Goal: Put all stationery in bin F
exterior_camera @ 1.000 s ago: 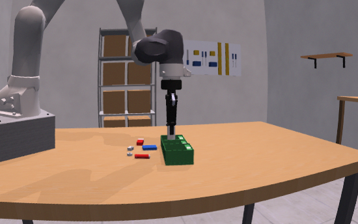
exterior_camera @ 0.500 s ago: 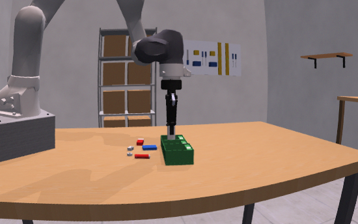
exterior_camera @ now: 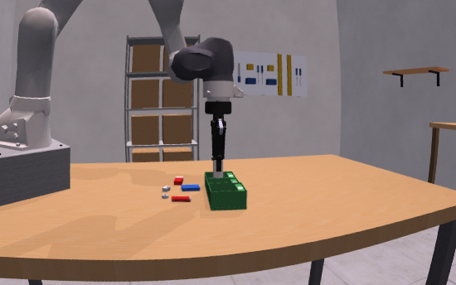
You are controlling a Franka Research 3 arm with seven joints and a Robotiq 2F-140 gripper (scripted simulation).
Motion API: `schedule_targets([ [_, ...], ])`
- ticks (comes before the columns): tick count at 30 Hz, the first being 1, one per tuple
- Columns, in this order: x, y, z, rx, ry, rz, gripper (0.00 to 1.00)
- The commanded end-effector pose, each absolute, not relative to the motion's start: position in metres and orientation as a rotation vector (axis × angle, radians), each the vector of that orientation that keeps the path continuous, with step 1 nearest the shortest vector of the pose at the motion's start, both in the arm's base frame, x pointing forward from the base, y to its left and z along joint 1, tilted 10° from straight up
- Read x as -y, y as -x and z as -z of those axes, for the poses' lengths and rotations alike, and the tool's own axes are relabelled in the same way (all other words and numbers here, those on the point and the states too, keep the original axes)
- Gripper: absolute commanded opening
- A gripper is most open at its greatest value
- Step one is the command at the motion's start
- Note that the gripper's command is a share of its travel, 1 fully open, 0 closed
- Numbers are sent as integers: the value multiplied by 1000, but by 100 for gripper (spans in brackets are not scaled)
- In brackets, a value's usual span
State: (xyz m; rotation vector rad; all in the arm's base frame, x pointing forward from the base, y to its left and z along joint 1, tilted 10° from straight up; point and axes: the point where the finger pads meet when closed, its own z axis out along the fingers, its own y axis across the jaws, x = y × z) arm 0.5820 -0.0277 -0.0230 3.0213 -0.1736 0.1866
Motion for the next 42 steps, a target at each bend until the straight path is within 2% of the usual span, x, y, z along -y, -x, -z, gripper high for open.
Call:
schedule_targets([
  [1,28,-584,22,167,-3022,-194,5],
  [42,27,-583,14,167,-3022,-194,5],
])
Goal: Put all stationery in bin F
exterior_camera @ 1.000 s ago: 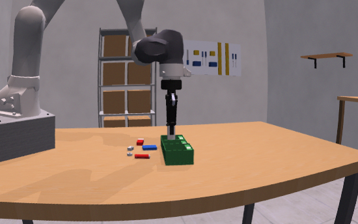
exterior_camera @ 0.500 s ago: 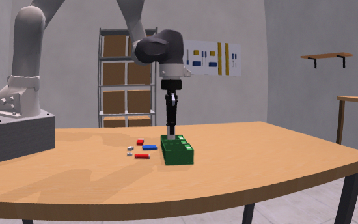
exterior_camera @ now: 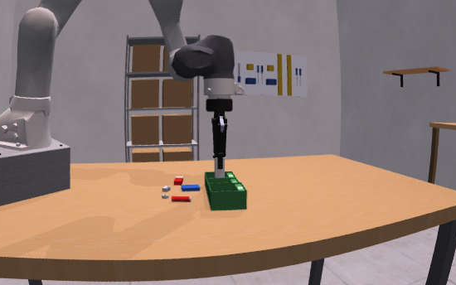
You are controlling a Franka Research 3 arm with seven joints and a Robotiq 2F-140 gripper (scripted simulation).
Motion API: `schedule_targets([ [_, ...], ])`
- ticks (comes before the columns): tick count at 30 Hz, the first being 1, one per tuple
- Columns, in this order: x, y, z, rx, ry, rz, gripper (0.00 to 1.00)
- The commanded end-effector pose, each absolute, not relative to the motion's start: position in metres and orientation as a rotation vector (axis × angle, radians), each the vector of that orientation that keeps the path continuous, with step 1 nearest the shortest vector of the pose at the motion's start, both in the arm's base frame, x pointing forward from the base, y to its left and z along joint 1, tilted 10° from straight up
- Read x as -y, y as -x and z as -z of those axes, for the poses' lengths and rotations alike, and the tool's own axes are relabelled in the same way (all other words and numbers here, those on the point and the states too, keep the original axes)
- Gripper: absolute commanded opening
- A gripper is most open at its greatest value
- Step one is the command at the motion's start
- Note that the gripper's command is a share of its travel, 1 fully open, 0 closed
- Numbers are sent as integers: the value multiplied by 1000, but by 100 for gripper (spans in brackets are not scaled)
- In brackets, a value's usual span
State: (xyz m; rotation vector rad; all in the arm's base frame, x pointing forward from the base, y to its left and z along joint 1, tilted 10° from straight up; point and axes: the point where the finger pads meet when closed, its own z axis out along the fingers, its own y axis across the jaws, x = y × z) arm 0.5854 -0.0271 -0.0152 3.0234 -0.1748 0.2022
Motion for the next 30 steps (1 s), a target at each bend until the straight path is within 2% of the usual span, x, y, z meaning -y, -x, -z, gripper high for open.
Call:
schedule_targets([
  [1,27,-583,13,167,-3022,-194,5],
  [30,21,-577,-36,167,-3022,-194,5],
])
